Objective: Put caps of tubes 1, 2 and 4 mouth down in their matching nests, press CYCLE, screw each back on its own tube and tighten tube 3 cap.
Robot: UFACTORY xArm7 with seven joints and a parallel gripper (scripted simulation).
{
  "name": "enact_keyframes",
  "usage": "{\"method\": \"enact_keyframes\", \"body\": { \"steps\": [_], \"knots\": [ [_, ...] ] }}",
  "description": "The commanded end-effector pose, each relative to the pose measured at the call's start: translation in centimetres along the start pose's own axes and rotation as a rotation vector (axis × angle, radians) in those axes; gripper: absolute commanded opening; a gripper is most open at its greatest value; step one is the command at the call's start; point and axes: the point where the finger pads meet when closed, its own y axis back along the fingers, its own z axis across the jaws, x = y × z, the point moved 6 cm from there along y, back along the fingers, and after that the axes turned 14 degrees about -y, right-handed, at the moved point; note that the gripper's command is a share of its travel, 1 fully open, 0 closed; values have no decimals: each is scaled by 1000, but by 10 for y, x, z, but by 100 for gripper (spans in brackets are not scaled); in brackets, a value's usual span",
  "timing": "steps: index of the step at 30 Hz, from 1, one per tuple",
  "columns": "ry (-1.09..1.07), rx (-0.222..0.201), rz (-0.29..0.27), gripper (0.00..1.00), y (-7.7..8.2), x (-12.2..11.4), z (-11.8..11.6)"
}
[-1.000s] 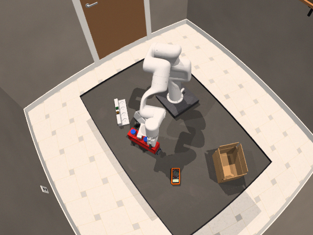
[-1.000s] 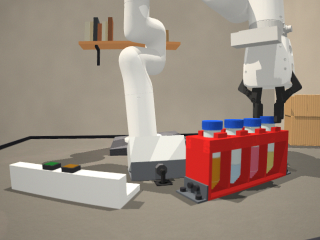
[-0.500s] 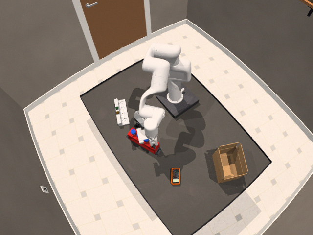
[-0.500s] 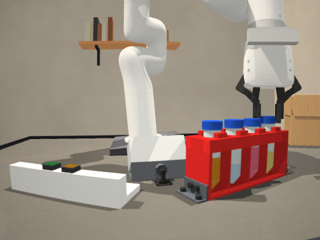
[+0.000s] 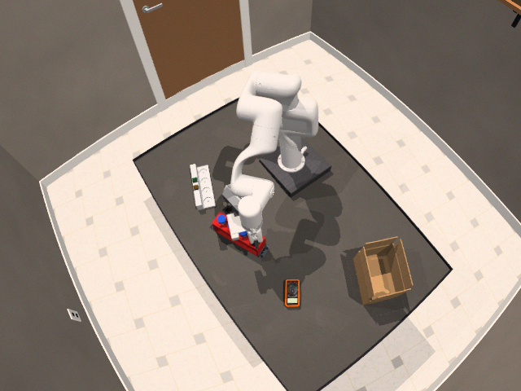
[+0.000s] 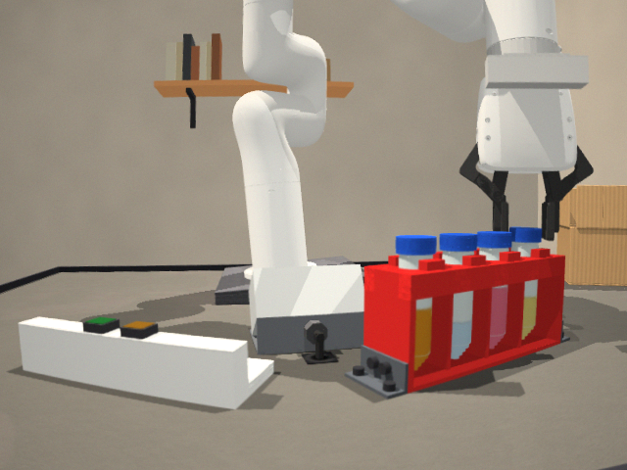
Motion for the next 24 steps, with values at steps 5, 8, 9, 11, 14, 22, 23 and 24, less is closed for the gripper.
{"method": "enact_keyframes", "body": {
  "steps": [5,8,9,11,14,22,23,24],
  "knots": [
    [-355,5,0,46,2,0,-1],
    [-474,5,-1,46,2,0,-1],
    [-517,5,-1,46,2,0,-1],
    [-603,5,-2,46,2,0,-1],
    [-731,5,-3,46,2,0,-1],
    [-1041,5,-1,46,2,0,-1],
    [-1041,5,-1,46,2,0,-1],
    [-1041,5,-1,46,2,0,-1]
  ]
}}
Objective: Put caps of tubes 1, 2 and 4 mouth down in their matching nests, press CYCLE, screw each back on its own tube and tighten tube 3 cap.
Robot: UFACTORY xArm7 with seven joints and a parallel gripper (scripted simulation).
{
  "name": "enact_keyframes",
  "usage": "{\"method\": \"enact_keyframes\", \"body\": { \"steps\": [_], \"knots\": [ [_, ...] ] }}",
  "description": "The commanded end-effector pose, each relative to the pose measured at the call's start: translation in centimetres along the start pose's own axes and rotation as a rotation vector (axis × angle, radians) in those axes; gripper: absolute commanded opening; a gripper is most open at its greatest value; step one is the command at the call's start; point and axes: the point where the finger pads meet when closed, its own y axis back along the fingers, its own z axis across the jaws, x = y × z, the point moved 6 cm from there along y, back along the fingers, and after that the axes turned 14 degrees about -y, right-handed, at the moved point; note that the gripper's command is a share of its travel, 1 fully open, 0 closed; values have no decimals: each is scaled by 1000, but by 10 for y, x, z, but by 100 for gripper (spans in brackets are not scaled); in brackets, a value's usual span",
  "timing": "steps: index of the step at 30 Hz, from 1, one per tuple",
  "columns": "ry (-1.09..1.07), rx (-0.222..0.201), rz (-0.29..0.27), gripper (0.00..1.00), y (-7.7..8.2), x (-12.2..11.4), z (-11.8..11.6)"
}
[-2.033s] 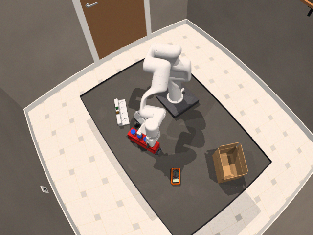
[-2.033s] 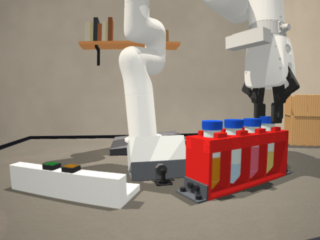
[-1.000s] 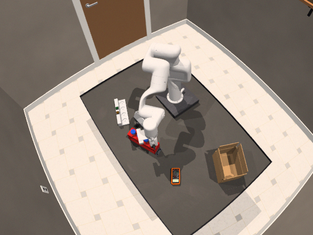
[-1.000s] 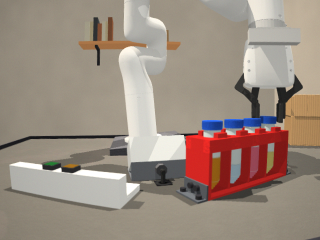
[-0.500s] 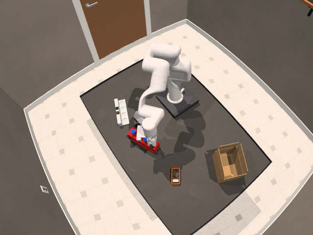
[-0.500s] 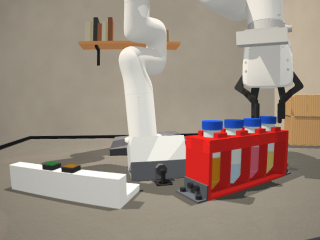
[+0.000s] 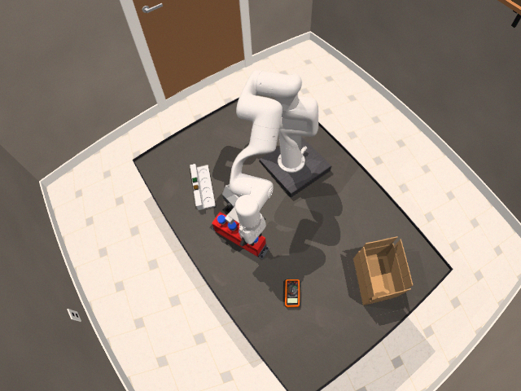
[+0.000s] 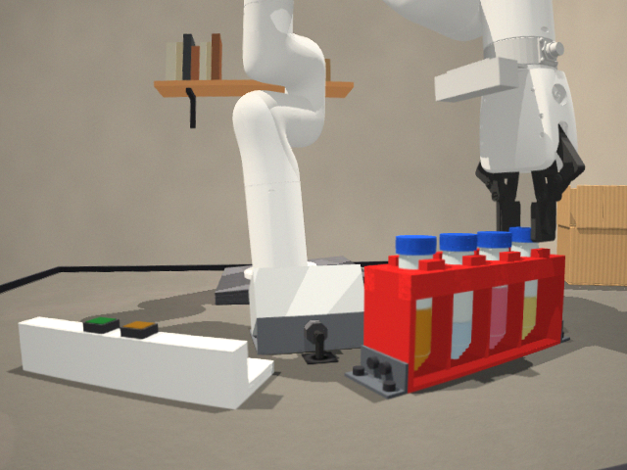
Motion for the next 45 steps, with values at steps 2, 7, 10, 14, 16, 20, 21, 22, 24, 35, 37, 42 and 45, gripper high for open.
{"method": "enact_keyframes", "body": {
  "steps": [2,7,10,14,16,20,21,22,24,35,37,42,45],
  "knots": [
    [-150,24,26,46,2,-3,0],
    [-150,24,26,0,2,-3,0],
    [-150,24,26,0,2,-3,0],
    [-150,24,26,0,2,-3,0],
    [-150,24,26,0,2,-3,0],
    [-150,24,26,0,2,-3,0],
    [-150,24,26,0,2,-3,0],
    [-100,24,27,0,2,-3,0],
    [0,22,28,0,2,-3,0],
    [374,17,32,0,2,-3,0],
    [374,17,32,0,2,-3,0],
    [374,17,32,46,2,-3,0],
    [374,17,32,46,2,-3,0]
  ]
}}
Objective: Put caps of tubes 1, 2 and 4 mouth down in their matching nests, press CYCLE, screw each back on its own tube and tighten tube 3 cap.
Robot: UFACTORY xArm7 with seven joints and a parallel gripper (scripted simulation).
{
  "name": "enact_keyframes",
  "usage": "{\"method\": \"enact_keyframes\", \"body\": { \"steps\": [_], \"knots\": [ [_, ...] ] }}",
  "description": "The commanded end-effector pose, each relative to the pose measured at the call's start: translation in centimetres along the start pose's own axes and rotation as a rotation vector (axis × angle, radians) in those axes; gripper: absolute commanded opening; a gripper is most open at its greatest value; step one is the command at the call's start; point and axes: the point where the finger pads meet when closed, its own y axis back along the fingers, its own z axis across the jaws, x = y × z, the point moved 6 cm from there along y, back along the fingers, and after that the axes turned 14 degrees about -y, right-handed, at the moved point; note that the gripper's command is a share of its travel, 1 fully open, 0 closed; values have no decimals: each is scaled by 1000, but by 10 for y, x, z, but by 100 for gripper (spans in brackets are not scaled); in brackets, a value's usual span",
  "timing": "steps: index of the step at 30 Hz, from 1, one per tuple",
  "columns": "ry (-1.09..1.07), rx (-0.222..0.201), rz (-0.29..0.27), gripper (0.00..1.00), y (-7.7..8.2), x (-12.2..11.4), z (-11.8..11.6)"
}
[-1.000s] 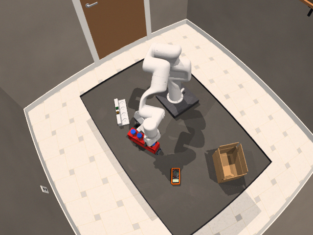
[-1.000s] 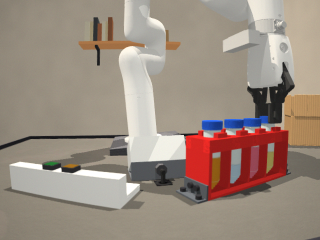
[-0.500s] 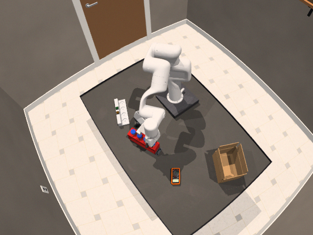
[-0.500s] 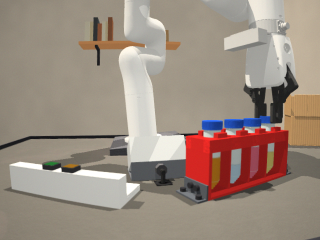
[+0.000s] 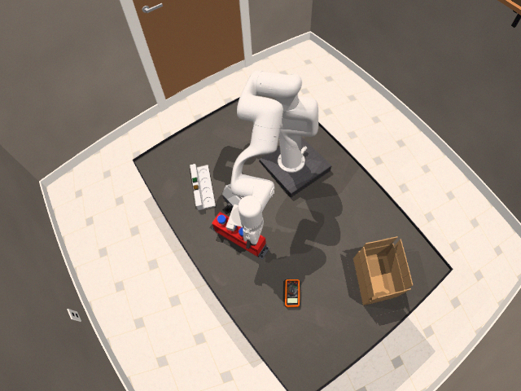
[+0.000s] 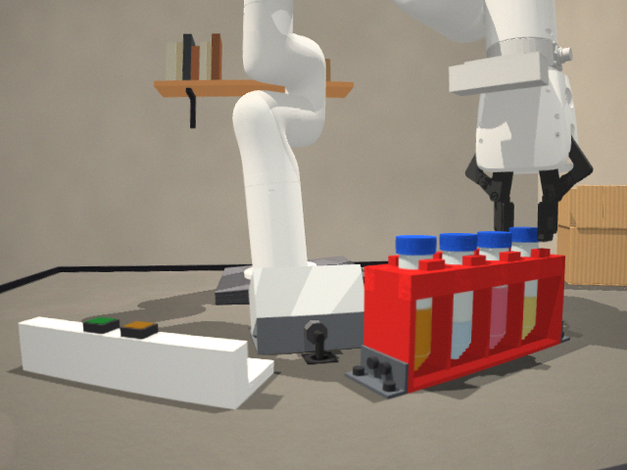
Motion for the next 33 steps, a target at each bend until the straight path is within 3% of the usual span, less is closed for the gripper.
{"method": "enact_keyframes", "body": {
  "steps": [1,9,13,31,32,33],
  "knots": [
    [9,3,-5,46,2,-1,-1],
    [9,3,-5,46,2,-1,-1],
    [-253,3,-6,46,4,0,-1],
    [-253,3,-6,46,9,0,-2],
    [-253,3,-6,0,9,0,-2],
    [-253,3,-6,0,9,0,-2]
  ]
}}
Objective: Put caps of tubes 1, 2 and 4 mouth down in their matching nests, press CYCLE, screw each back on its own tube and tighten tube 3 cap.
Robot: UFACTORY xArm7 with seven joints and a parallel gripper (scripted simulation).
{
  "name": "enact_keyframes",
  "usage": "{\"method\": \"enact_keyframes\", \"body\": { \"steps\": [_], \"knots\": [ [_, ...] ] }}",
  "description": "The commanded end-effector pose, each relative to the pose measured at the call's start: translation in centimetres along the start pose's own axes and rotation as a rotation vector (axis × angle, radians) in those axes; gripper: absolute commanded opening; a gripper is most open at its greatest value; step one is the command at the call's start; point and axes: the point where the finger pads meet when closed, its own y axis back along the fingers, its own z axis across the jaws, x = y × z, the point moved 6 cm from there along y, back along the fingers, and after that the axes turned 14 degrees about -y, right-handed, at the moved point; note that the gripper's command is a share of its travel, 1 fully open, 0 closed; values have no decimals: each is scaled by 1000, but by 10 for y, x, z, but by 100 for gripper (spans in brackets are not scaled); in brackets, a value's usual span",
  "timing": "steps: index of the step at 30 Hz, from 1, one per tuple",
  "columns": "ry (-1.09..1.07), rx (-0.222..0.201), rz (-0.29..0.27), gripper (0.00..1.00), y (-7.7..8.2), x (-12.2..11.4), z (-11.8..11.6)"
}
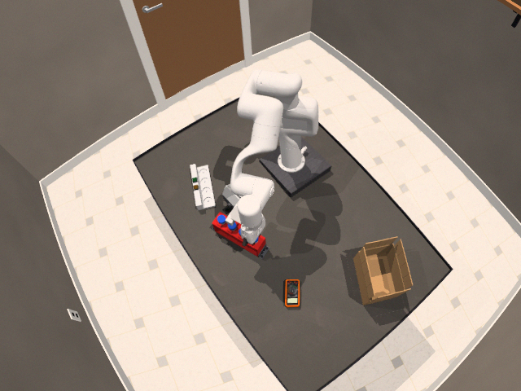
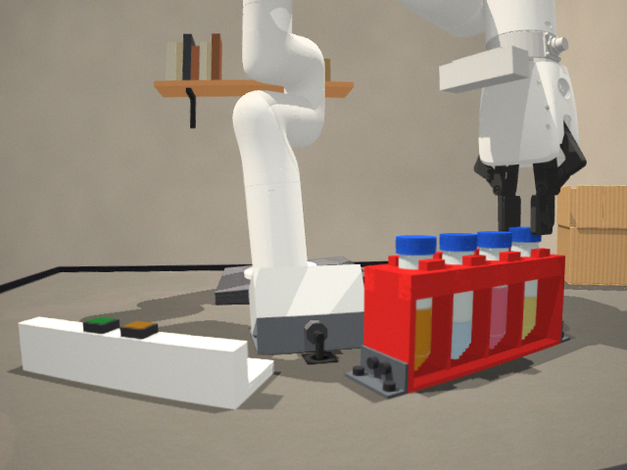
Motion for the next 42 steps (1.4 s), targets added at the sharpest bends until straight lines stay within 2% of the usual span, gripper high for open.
{"method": "enact_keyframes", "body": {
  "steps": [1,13,16,18,27,31,33,35,37,42],
  "knots": [
    [0,5,-2,0,2,-1,-1],
    [0,5,-2,0,2,-1,-1],
    [0,5,-2,0,11,-1,-1],
    [0,5,-2,0,11,-1,-1],
    [0,5,-2,0,38,-1,-1],
    [0,5,-2,0,38,-1,-1],
    [166,5,-2,0,38,16,-1],
    [166,5,-2,0,38,16,-1],
    [333,5,-1,0,38,33,-1],
    [526,5,1,0,38,54,-1]
  ]
}}
